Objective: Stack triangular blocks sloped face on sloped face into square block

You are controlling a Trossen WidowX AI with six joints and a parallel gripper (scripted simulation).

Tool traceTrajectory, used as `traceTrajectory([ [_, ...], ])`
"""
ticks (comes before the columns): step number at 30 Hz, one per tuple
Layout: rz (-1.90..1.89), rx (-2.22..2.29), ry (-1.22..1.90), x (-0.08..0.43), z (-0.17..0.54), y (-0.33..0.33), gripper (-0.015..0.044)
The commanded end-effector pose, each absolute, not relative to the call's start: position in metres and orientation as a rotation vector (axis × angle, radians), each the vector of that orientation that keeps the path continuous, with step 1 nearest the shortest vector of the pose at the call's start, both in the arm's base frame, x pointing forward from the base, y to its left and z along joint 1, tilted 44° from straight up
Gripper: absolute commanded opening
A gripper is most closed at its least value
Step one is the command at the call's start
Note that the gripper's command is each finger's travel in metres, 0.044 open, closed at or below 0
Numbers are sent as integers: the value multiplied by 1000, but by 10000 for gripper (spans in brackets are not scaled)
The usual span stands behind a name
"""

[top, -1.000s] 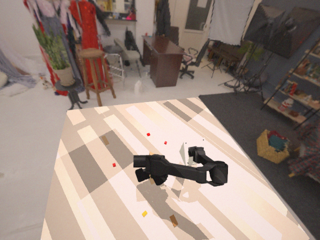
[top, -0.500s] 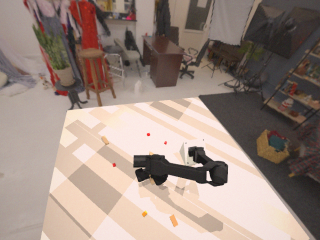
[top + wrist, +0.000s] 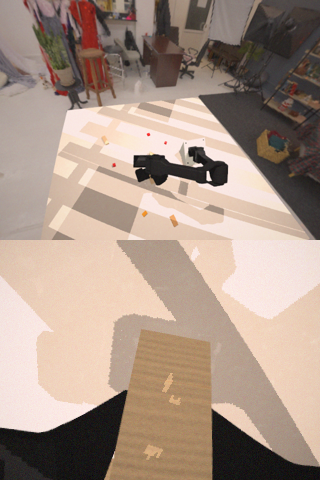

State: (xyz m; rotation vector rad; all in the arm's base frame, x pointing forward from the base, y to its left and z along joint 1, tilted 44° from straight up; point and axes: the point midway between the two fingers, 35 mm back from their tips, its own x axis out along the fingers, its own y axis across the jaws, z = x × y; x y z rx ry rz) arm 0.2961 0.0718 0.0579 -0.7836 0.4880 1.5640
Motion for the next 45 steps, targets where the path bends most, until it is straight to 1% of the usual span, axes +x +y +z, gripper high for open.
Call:
traceTrajectory([
  [1, 1567, -785, 487, 296, 58, 72, 0],
  [34, 1554, -780, 490, 296, 37, 91, 0],
  [45, 1555, -788, 491, 296, 38, 90, 289],
])
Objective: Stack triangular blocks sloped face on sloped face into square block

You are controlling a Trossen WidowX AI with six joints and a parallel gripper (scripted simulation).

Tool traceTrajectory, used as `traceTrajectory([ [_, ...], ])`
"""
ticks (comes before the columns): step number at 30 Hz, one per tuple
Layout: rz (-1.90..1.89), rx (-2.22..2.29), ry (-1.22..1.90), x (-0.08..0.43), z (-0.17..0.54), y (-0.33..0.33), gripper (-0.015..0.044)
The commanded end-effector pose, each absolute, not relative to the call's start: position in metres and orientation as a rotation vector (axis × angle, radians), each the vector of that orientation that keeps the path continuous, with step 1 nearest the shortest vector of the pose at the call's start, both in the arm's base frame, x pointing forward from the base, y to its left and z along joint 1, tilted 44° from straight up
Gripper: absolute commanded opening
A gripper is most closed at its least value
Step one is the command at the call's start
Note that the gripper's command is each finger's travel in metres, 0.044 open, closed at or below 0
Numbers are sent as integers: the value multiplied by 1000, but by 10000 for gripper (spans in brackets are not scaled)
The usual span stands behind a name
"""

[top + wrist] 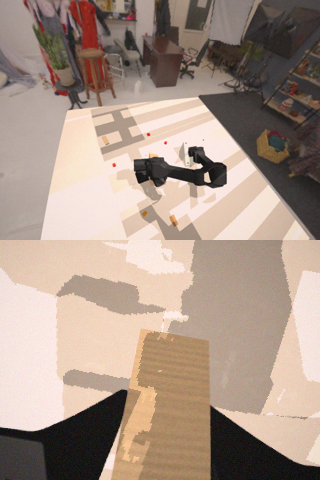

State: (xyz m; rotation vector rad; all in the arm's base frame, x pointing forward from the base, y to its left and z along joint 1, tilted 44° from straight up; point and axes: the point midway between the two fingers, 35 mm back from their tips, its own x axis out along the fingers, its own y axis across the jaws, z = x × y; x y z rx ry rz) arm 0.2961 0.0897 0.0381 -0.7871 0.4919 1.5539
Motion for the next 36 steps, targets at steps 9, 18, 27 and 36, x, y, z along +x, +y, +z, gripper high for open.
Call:
traceTrajectory([
  [9, 1555, -788, 491, 296, 38, 90, 440],
  [18, 1553, -789, 495, 297, 79, 50, 440],
  [27, 1530, -794, 485, 301, 82, 47, 440],
  [36, 1632, -555, 346, 302, 67, 8, 440],
])
